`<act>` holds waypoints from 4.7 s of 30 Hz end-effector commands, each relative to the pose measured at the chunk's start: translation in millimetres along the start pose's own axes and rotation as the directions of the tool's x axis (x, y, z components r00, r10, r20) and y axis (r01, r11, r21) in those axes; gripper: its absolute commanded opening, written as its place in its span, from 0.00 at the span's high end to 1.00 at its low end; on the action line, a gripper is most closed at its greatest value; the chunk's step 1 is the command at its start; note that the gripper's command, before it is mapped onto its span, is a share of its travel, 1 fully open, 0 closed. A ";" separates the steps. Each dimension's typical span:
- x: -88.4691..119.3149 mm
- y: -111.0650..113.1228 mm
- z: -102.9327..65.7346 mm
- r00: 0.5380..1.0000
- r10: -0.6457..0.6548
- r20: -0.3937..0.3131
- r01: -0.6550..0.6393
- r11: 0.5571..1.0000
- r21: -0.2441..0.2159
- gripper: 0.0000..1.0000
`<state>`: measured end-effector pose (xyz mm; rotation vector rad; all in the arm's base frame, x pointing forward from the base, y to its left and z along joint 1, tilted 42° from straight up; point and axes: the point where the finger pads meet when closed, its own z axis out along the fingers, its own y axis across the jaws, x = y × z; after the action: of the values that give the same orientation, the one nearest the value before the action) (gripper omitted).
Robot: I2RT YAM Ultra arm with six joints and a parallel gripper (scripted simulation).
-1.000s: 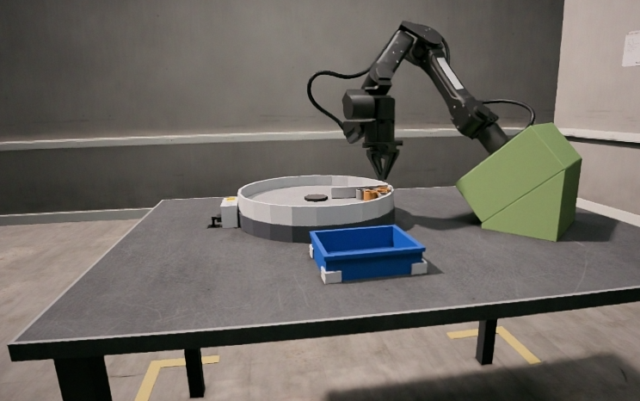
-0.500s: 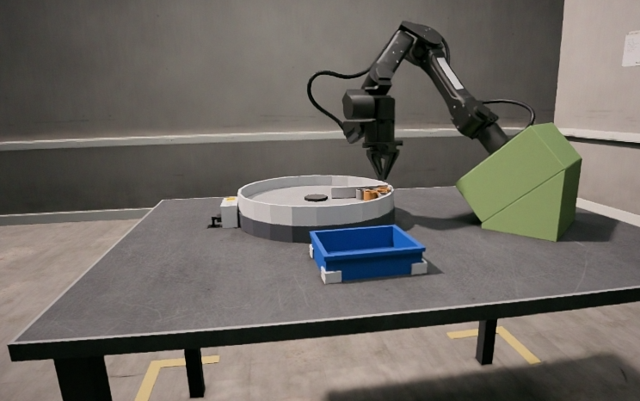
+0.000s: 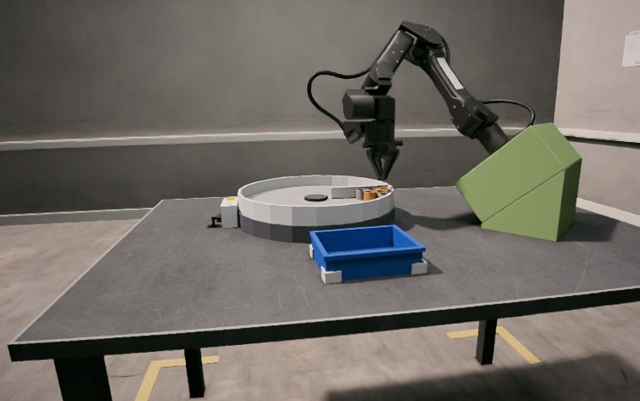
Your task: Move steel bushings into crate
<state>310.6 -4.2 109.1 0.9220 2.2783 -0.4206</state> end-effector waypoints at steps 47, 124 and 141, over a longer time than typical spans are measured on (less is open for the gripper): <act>-5.5 5.7 -3.0 1.000 0.008 0.012 -0.008 1.000 -0.012 0.87; -2.2 2.4 -1.0 1.000 -0.002 0.005 0.002 1.000 -0.001 0.87; -9.5 10.3 14.2 1.000 0.018 0.022 -0.017 0.999 -0.047 0.87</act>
<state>312.3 -19.6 87.1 0.9346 2.3004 -0.4543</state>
